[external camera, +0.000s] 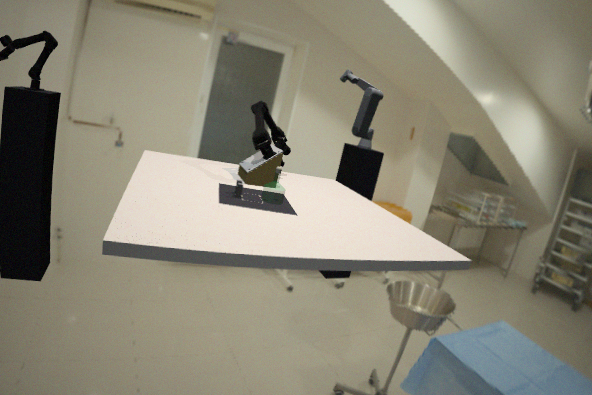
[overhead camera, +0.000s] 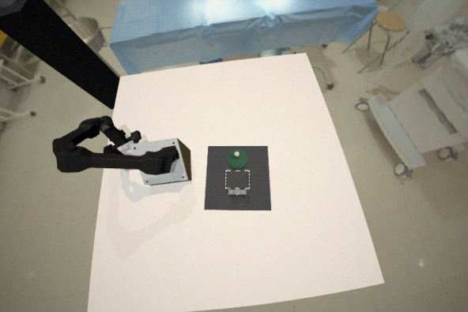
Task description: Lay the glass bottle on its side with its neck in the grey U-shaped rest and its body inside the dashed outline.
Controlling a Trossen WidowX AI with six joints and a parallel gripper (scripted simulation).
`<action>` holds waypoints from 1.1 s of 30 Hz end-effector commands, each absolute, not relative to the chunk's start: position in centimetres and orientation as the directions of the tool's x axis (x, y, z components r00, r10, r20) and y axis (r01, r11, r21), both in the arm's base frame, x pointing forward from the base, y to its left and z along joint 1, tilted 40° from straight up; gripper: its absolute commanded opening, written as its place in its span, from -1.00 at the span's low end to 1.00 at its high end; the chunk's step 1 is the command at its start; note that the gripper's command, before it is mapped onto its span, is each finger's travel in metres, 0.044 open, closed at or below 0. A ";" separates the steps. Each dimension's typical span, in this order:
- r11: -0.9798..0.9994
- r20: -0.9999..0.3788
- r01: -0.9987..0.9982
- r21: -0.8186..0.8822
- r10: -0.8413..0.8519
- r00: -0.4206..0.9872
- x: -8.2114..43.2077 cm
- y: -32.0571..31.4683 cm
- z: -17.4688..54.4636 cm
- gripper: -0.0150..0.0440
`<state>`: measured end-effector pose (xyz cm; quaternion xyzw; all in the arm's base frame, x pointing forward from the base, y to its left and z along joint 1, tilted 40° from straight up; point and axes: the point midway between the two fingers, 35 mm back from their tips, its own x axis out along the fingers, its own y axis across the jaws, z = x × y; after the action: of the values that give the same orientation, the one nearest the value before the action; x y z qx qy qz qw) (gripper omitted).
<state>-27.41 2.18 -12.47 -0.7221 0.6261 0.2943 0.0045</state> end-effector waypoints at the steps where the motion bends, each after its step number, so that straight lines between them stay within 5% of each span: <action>1: -0.216 -0.433 -0.907 0.362 -0.900 0.042 -27.4 2.3 -12.4 0.95; 20: -0.274 -0.777 -0.895 0.351 -0.619 -0.115 -14.7 19.7 -10.6 1.00; 33: -0.298 -0.930 -0.952 0.065 -0.363 0.050 5.5 24.5 -7.4 1.00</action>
<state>0.14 24.77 -8.62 -0.6441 0.5240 0.4858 0.2730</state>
